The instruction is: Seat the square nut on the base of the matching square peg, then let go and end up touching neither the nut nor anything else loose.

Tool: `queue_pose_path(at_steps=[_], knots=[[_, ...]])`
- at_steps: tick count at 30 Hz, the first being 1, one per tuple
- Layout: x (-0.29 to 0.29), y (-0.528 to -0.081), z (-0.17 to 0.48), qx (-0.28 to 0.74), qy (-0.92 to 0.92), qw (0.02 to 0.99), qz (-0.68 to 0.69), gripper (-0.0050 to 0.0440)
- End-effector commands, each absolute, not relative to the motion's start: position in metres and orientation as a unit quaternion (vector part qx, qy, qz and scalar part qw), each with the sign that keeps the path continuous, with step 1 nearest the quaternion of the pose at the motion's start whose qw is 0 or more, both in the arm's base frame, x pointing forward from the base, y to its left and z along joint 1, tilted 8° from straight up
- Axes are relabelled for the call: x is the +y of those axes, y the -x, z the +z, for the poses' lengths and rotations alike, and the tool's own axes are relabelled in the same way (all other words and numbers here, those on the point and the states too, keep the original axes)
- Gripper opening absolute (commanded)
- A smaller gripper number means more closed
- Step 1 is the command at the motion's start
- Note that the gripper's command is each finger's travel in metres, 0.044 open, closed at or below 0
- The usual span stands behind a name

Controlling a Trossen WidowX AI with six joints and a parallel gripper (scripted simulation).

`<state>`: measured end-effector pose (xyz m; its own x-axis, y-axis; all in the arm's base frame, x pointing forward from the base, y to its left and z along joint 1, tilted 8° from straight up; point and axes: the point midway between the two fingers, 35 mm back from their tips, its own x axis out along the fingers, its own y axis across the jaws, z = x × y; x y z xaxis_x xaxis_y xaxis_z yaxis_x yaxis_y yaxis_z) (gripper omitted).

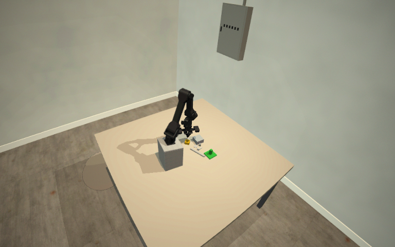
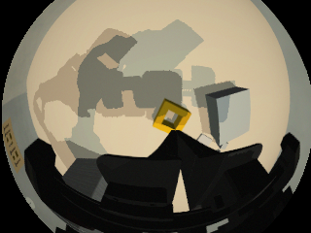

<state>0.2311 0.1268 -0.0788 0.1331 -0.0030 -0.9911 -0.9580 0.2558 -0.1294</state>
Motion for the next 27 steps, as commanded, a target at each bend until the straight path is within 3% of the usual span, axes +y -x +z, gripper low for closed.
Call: queue_pose_path(at_steps=[1, 2, 14, 16, 18, 27], knots=[[0.127, -0.231, -0.079, 0.523, 0.459, 0.596, 0.4, 0.0], [0.127, -0.231, -0.079, 0.523, 0.459, 0.596, 0.4, 0.0], [0.126, -0.234, -0.09, 0.598, 0.317, 0.683, 0.275, 0.0288], [0.126, -0.234, -0.09, 0.598, 0.317, 0.683, 0.275, 0.0288], [0.126, -0.234, -0.09, 0.598, 0.317, 0.683, 0.275, 0.032], [0.126, -0.236, -0.105, 0.598, 0.317, 0.683, 0.275, 0.032]])
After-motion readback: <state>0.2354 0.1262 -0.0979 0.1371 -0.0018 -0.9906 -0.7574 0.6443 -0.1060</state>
